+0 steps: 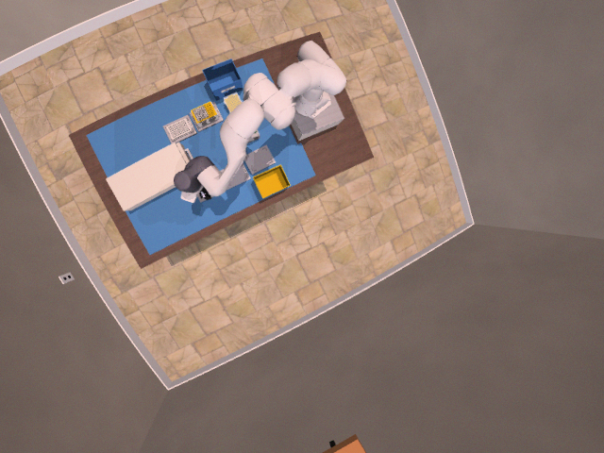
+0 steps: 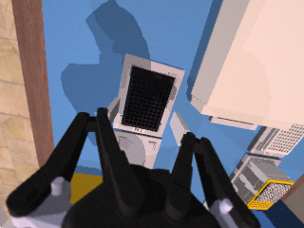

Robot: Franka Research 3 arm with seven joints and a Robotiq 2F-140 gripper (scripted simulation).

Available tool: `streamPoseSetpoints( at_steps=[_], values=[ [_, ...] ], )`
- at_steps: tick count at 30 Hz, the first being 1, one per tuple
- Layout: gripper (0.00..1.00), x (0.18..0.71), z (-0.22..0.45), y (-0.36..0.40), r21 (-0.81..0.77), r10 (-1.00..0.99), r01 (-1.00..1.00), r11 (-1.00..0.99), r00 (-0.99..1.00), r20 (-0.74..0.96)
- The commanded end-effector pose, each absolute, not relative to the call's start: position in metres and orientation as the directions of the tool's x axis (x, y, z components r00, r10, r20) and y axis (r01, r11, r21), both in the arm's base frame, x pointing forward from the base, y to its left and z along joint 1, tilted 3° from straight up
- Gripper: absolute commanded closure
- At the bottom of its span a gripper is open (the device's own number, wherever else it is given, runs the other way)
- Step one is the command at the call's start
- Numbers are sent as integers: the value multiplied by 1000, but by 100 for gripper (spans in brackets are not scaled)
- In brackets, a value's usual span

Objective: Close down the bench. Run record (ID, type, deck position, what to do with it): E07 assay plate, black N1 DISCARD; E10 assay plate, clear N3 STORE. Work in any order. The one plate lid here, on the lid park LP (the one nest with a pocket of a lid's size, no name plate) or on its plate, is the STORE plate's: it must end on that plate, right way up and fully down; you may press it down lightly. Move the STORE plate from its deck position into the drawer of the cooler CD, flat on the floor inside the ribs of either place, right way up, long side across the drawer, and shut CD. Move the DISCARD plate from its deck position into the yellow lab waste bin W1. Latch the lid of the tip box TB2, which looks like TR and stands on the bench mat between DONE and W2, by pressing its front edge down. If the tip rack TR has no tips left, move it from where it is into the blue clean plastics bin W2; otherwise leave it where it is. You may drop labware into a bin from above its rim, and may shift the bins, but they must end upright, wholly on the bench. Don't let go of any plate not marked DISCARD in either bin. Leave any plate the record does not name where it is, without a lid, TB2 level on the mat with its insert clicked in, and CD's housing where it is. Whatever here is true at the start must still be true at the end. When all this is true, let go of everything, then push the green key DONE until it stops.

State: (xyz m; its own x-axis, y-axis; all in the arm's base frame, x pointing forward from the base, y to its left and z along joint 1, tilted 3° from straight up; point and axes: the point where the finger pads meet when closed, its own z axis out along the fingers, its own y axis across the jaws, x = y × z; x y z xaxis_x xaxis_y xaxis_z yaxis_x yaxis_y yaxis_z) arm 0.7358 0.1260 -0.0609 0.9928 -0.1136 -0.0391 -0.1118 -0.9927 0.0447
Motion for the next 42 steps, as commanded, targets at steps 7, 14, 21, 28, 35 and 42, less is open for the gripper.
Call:
streamPoseSetpoints(
  at_steps=[7, 14, 21, 28, 35, 42],
  values=[
    [34, 737, -72, 126, 40, -117, -115, -992, 993, -34],
    [34, 737, -80, 125, 40, -117, -115, -992, 993, -34],
    [34, 737, -88, 125, 40, -117, -115, -992, 993, -34],
    [34, 737, -88, 125, 40, -117, -115, -992, 993, -34],
    [34, 737, -88, 125, 40, -117, -115, -992, 993, -34],
    [34, 737, -89, 125, 40, -117, -115, -992, 993, -34]
  ],
)
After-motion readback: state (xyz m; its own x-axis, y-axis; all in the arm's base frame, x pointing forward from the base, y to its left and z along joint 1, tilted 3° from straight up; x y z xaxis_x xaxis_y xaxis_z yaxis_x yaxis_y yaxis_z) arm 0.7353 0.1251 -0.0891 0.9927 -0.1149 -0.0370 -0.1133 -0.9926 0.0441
